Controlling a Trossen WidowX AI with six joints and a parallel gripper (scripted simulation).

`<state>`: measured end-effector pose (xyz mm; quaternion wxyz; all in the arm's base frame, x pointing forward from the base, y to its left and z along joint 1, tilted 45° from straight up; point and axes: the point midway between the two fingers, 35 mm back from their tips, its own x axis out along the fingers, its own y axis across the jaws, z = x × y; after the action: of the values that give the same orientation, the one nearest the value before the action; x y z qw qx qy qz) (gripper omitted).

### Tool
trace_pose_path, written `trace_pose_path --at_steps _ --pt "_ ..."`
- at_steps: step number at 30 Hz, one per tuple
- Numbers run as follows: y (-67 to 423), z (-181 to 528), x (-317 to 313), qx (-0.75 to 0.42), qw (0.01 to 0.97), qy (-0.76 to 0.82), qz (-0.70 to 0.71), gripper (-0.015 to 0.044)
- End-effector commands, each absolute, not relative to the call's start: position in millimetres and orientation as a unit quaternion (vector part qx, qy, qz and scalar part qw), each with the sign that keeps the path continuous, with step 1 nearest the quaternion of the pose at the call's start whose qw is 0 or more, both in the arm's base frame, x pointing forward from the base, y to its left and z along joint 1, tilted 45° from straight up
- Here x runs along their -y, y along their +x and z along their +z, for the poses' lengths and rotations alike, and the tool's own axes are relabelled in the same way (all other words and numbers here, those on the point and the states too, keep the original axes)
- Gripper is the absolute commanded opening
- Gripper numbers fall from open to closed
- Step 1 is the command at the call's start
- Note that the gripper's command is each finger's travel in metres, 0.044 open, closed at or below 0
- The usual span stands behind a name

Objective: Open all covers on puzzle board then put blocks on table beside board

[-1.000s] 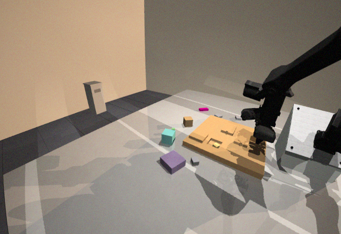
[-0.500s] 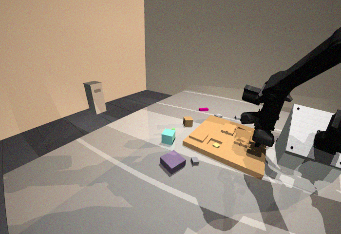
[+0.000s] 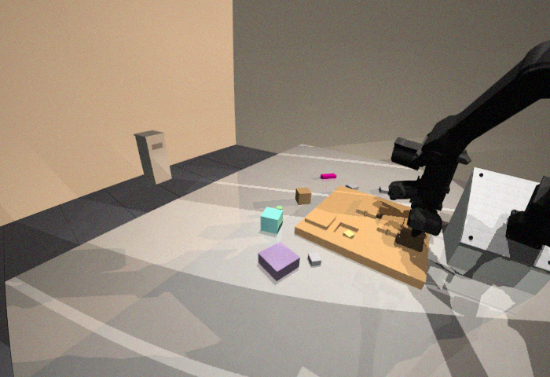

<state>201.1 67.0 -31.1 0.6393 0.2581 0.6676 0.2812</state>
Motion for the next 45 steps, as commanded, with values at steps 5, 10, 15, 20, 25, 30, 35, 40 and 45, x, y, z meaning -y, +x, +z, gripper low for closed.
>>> trace_pose_path --at_steps 5,10,15,20,25,30,35,40,45 --pt "203 -38 -60 -0.668 0.641 0.255 0.28 0.0" --pt "204 -41 -56 -0.668 0.641 0.254 0.28 0.0" --pt "205 -45 -53 -0.668 0.641 0.254 0.279 0.0" --pt "205 -48 -49 -0.668 0.641 0.254 0.279 0.0" --pt "205 -51 -46 -0.668 0.641 0.254 0.279 0.0" --pt "206 -55 -42 -0.668 0.641 0.254 0.279 0.0" --pt "206 -58 -38 -0.668 0.641 0.253 0.278 0.0" --pt "206 -62 -35 -0.668 0.641 0.253 0.278 0.0" --pt "206 -65 -31 -0.668 0.641 0.253 0.279 0.0"
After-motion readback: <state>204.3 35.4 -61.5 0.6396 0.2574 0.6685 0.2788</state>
